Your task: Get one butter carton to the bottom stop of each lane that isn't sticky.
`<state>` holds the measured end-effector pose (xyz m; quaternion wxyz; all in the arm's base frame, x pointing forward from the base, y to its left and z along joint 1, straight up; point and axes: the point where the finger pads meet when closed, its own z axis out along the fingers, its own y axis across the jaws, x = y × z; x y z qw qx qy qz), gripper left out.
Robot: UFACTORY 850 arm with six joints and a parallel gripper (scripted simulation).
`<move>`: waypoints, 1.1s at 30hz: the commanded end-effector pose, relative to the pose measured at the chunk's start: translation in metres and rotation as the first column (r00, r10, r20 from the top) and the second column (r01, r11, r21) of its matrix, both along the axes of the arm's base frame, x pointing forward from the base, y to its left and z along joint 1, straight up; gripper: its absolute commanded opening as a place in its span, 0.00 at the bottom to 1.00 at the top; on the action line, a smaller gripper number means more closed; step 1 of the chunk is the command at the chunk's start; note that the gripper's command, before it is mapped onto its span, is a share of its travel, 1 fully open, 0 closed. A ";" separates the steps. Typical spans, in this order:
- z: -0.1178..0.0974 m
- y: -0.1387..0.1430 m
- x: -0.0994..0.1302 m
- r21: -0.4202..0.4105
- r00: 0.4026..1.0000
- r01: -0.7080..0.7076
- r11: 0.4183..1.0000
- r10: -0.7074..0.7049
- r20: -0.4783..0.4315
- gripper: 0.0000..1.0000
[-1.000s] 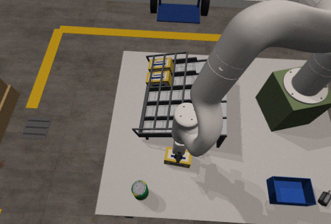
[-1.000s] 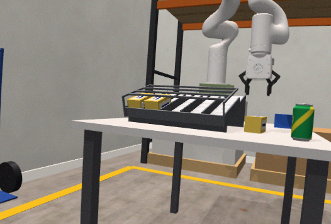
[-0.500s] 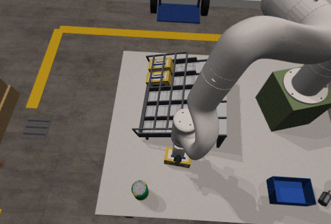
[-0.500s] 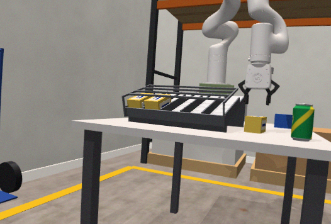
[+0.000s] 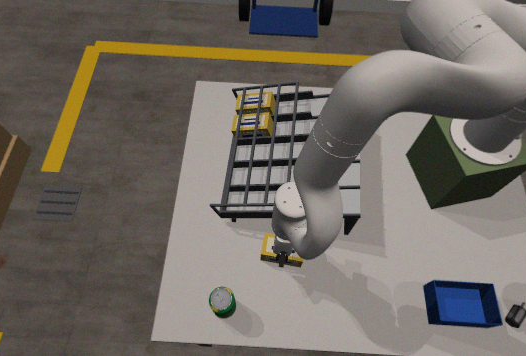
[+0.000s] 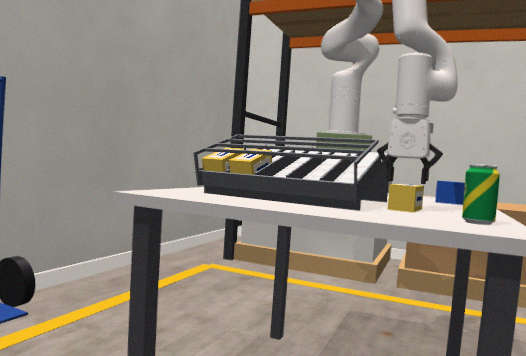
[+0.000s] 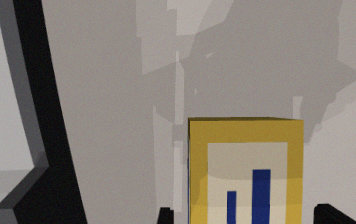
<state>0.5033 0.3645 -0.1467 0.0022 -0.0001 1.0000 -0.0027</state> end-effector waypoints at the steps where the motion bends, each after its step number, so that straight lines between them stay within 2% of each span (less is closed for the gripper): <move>1: 0.006 0.002 0.002 0.003 1.000 0.000 1.000 0.000 0.004 0.90; 14: -0.013 0.003 0.003 0.003 1.000 0.000 1.000 0.000 0.004 0.90; 15: -0.042 0.003 0.003 0.003 1.000 0.000 1.000 0.000 0.004 0.90; 31: -0.042 0.003 0.003 0.003 1.000 0.000 1.000 0.000 0.004 0.90; 32: -0.041 0.004 0.004 0.004 1.000 0.000 1.000 0.000 0.005 0.00; 33: -0.041 0.004 0.004 0.004 1.000 0.000 1.000 0.000 0.005 0.00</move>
